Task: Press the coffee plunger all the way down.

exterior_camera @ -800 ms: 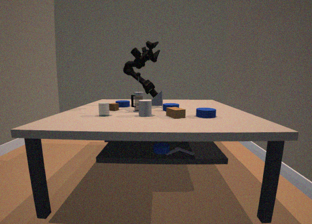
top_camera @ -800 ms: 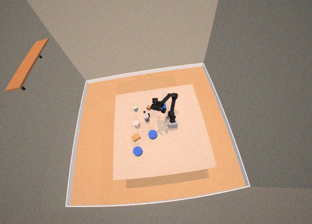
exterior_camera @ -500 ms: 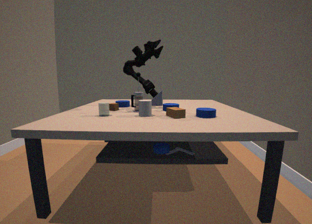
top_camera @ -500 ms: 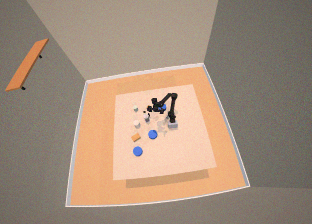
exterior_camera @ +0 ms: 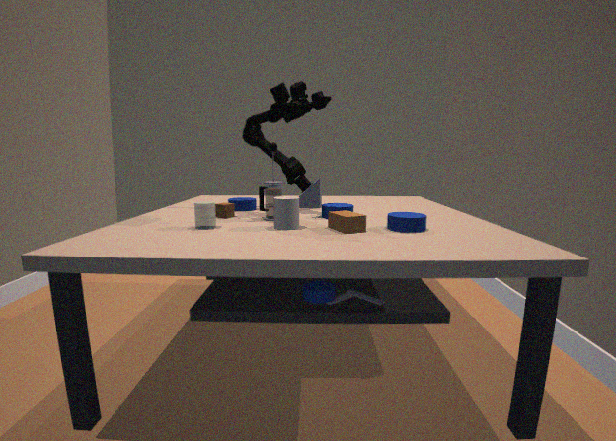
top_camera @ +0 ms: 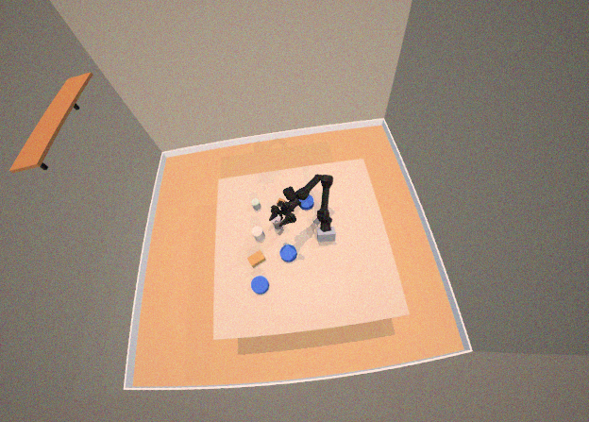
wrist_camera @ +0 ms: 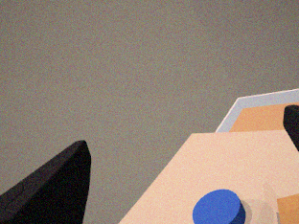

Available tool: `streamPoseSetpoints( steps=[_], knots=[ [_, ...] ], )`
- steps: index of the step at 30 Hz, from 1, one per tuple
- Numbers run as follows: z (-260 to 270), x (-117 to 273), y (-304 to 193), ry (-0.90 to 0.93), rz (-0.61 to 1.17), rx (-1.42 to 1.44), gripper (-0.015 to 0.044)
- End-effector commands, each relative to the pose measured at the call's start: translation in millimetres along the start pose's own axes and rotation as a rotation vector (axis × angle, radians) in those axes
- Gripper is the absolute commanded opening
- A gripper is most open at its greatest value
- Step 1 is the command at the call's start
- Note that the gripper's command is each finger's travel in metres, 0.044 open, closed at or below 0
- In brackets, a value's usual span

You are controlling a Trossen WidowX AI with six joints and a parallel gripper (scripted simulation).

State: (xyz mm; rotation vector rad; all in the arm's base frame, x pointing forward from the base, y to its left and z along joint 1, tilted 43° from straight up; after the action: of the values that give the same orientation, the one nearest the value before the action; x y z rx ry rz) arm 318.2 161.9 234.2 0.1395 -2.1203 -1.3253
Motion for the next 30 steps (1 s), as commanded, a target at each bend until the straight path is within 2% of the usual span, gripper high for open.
streamPoseSetpoints(
  steps=[1, 4, 9, 13, 21, 30],
  knots=[
    [-35.3, 22.9, -26.2, -0.611, 0.399, -0.039, 0.0440],
    [-46.1, 44.2, -25.2, -0.861, 0.484, 0.012, 0.0440],
    [-52.6, 64.3, -18.5, -1.062, 0.521, 0.074, 0.0440],
    [-54.9, 65.4, -25.8, -1.071, 0.523, 0.075, 0.0440],
    [-65.0, 70.4, -75.9, -1.077, 0.519, 0.075, 0.0440],
    [-70.0, 68.8, -78.1, -1.079, 0.520, 0.073, 0.0440]
  ],
)
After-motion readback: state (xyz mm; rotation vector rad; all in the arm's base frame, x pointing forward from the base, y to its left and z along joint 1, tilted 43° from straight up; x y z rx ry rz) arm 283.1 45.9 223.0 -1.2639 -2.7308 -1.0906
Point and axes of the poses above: the point midway between the two fingers, 35 mm back from their tips, its own x axis back along the fingers, its own z axis across the jaws, y = z × x, the point moved 5 cm from there along x, back along the fingers, and after that the axes turned 10 degrees about x, right-handed, at the moved point
